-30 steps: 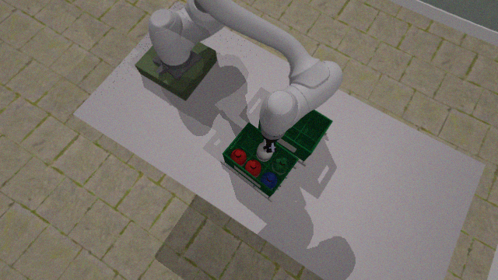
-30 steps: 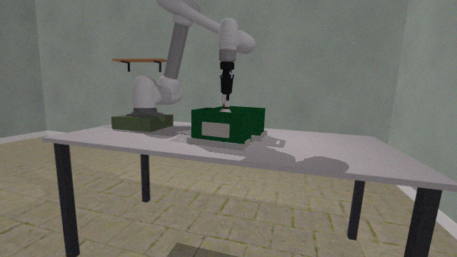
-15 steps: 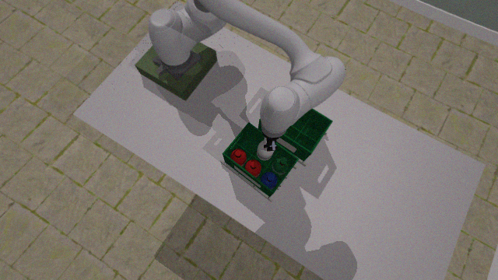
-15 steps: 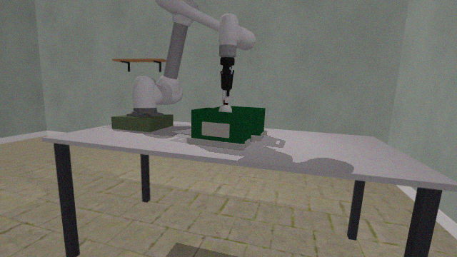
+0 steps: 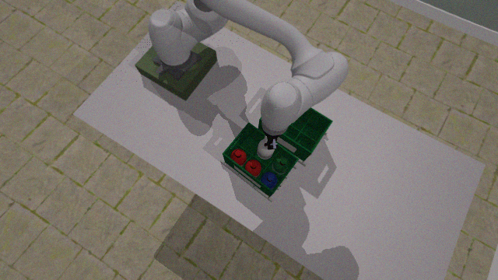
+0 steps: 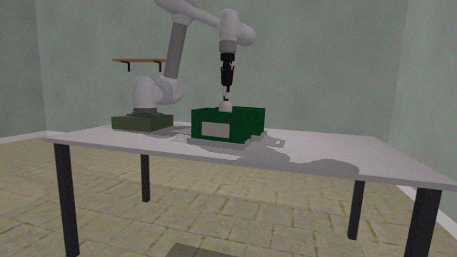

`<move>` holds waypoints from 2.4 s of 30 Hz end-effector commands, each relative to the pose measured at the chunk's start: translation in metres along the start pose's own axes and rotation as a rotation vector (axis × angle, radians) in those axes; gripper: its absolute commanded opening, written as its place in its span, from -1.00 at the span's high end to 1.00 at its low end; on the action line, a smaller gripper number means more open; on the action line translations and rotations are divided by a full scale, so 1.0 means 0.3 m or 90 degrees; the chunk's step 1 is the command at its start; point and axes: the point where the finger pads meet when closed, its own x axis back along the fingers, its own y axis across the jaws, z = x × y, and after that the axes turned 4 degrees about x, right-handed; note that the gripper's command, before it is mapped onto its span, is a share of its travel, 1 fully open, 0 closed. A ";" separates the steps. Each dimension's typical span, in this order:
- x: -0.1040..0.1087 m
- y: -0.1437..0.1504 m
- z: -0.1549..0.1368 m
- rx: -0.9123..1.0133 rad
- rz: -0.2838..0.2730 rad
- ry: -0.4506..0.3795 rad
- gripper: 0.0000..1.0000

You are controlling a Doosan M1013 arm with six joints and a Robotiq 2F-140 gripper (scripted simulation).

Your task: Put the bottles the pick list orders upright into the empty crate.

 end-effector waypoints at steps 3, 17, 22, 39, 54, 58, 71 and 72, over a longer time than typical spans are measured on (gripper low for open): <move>0.047 0.001 0.004 0.002 -0.002 0.002 1.00; 0.114 0.001 0.004 0.002 -0.002 0.002 1.00; 0.141 0.001 0.003 0.002 -0.002 0.002 1.00; 0.225 0.001 0.003 0.002 -0.002 0.002 1.00; 0.277 0.001 0.003 0.002 -0.002 0.002 1.00; 0.277 0.001 0.003 0.002 -0.002 0.002 1.00; 0.277 0.001 0.003 0.002 -0.002 0.002 1.00; 0.277 0.001 0.003 0.002 -0.002 0.002 1.00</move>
